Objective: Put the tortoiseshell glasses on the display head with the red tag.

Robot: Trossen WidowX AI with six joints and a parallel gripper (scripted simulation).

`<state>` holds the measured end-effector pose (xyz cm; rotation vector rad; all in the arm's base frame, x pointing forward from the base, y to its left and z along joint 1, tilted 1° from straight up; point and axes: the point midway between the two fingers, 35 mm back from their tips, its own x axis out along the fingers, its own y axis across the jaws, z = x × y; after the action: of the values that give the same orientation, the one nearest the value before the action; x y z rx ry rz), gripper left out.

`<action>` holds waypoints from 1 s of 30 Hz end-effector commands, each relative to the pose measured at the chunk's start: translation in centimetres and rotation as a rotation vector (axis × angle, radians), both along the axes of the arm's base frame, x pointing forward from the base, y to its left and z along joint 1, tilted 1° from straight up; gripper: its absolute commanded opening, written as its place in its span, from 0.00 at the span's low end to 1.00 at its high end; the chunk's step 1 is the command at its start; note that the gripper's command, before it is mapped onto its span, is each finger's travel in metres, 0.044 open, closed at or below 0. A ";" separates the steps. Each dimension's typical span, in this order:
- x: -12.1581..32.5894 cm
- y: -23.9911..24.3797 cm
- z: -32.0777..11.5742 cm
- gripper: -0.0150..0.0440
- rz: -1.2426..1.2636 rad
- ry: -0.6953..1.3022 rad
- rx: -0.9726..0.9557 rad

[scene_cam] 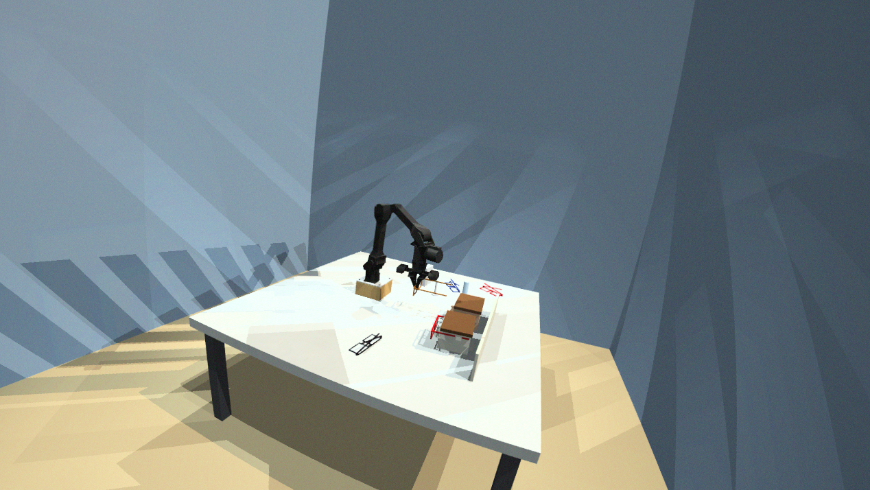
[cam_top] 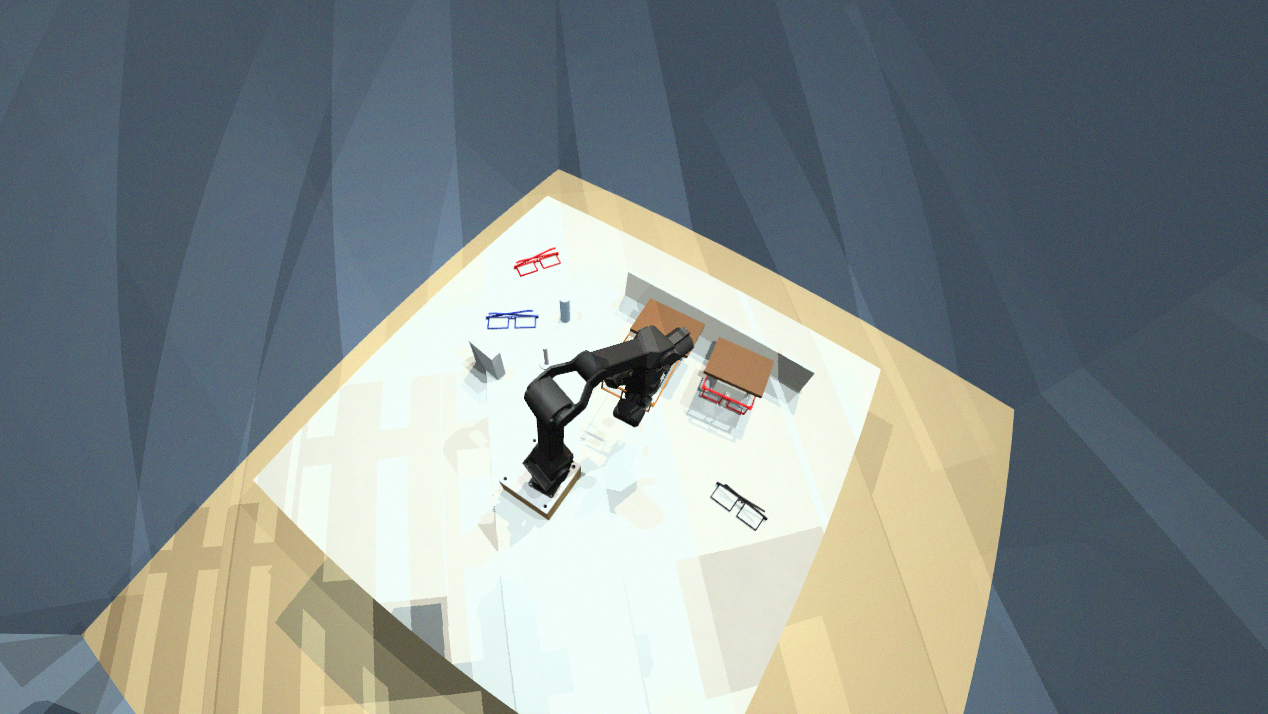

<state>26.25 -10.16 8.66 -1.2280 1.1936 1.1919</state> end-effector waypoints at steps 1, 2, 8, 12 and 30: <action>0.0 0.0 -0.4 0.25 -0.015 0.001 -0.030; 0.0 0.0 -0.6 0.25 -0.015 -0.001 -0.034; 0.0 0.0 -1.3 0.25 -0.015 -0.011 -0.025; 0.0 0.0 -1.7 0.25 -0.015 -0.011 -0.010; 0.0 -0.1 -3.8 0.25 -0.015 -0.011 -0.009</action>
<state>26.28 -10.29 5.32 -1.2278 1.1984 1.1666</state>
